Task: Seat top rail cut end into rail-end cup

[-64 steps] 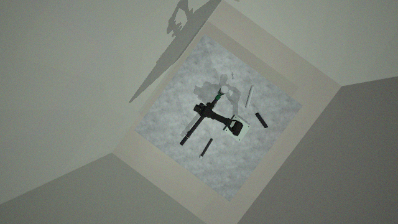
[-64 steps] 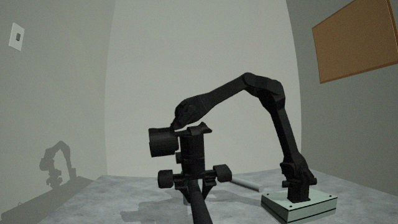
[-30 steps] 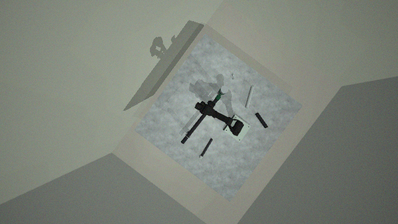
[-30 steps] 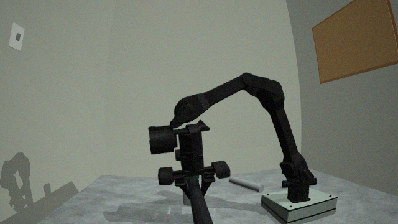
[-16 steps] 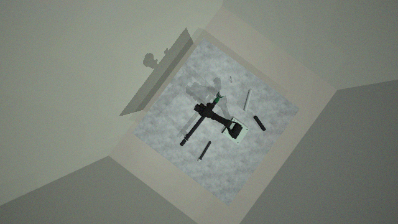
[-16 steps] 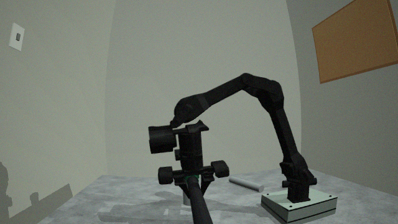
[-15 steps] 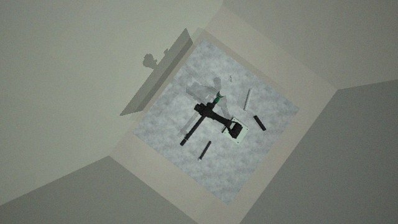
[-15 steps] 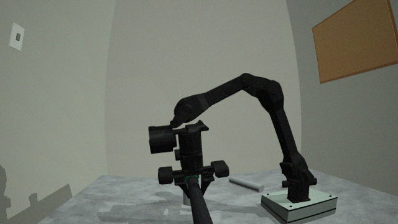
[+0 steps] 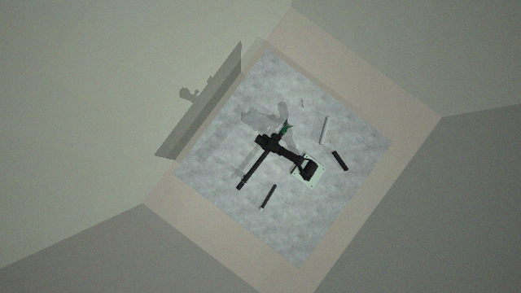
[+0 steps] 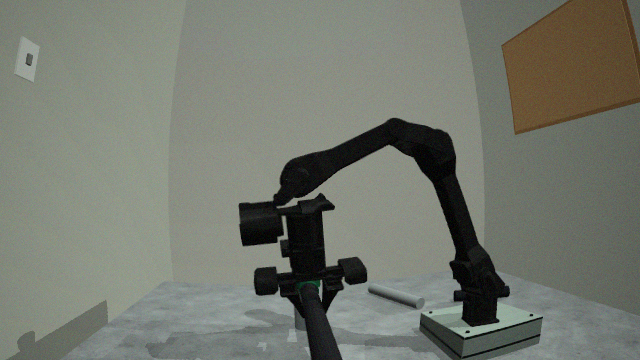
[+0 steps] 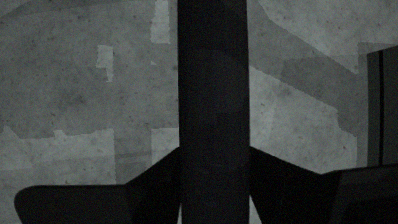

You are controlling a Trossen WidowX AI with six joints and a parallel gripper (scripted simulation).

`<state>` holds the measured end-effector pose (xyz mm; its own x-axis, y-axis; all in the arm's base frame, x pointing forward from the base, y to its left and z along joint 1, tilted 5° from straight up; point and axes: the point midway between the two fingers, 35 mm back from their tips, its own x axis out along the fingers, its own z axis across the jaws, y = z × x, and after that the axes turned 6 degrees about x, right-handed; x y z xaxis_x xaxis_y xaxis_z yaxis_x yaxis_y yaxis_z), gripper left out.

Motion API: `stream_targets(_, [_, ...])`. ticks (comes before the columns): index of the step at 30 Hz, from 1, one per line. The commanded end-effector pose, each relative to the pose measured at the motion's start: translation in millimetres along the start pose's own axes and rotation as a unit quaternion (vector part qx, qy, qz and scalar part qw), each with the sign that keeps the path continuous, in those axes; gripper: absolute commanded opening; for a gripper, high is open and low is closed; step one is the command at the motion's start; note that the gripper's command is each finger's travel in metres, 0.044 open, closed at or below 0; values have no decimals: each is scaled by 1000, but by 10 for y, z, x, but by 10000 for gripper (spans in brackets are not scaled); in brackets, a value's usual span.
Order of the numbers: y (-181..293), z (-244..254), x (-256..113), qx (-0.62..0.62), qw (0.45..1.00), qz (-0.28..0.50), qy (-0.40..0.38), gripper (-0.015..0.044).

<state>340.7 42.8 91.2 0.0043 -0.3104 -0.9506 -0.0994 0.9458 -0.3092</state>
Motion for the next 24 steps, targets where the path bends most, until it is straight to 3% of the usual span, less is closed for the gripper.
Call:
stream_targets(1, [3, 0, -1, 0, 1000, 0, 0, 0])
stream_targets(6, [3, 0, -1, 0, 1000, 0, 0, 0])
stream_targets(22, [105, -6, -170, 0, 1000, 1, 0, 420])
stream_targets(24, [155, -13, -255, 0, 1000, 1, 0, 440])
